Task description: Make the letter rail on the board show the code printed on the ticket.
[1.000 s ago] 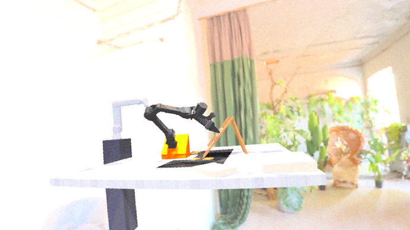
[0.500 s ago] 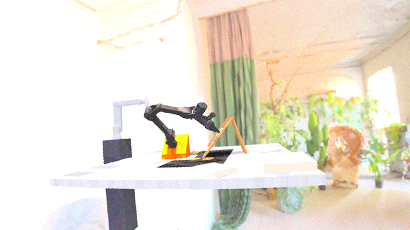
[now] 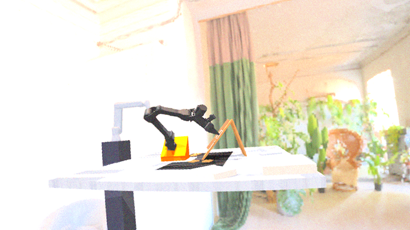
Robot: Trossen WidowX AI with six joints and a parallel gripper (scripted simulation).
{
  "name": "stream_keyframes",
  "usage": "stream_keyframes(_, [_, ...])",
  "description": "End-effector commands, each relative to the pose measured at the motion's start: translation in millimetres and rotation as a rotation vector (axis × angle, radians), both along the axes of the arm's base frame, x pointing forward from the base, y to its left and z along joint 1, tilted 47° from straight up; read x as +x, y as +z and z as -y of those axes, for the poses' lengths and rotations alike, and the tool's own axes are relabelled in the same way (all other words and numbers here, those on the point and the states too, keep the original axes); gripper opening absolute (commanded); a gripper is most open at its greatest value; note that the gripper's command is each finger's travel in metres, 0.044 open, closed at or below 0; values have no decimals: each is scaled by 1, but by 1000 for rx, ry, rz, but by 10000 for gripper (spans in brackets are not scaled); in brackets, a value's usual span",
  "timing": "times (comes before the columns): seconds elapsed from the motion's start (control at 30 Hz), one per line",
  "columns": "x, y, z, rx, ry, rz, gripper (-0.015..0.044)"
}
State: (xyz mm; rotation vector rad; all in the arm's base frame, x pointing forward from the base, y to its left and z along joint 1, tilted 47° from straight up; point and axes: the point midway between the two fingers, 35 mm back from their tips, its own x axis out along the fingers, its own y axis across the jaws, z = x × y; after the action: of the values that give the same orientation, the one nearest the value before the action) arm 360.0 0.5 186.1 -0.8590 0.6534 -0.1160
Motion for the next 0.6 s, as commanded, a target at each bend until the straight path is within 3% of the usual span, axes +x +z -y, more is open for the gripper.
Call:
stream_keyframes(0.0, [-1, -3, -1, 2, -3, 1, 0])
stream_keyframes(0.57, [-2, -9, -7, 2, -3, 1, 0])
